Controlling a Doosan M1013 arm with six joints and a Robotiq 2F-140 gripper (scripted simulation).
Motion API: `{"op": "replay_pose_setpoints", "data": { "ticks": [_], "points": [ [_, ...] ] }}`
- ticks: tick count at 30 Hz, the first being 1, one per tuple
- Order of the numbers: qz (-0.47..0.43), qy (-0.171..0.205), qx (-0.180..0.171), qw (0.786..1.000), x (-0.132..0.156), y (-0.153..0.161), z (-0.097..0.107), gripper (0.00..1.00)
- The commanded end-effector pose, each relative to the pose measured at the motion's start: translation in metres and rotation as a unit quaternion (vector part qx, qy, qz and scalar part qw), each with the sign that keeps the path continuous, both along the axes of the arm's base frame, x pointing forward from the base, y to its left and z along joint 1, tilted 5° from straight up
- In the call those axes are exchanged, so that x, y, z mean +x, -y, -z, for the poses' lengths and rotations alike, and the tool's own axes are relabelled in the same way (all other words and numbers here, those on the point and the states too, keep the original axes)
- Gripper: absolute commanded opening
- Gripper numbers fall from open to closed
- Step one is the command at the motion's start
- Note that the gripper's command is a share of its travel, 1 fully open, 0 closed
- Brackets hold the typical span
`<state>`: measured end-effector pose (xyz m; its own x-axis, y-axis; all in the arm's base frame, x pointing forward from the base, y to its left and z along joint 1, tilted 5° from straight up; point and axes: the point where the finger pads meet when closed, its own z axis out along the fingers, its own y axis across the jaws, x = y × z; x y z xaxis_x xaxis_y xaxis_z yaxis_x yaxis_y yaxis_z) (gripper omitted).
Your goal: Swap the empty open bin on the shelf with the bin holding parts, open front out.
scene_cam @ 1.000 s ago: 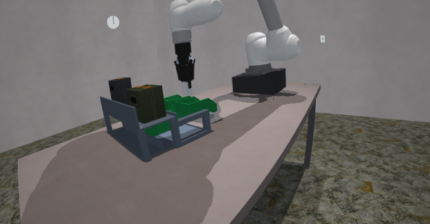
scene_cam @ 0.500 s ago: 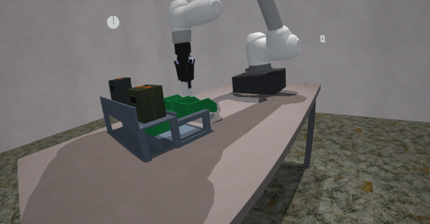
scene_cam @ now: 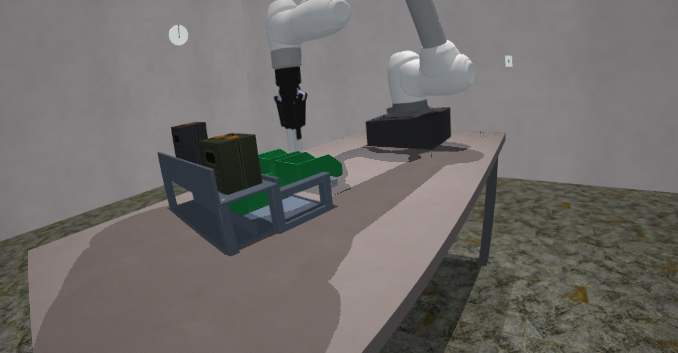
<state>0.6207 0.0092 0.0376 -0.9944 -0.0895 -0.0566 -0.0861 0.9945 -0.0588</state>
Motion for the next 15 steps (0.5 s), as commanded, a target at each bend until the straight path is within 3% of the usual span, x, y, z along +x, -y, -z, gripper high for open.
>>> {"op": "replay_pose_setpoints", "data": {
  "ticks": [1,15],
  "points": [
    [0.0,0.001,-0.001,1.0,0.0001,0.0023,0.0016,0.24],
    [0.0,0.001,-0.001,1.0,0.0004,0.0025,0.0058,0.24]
  ]
}}
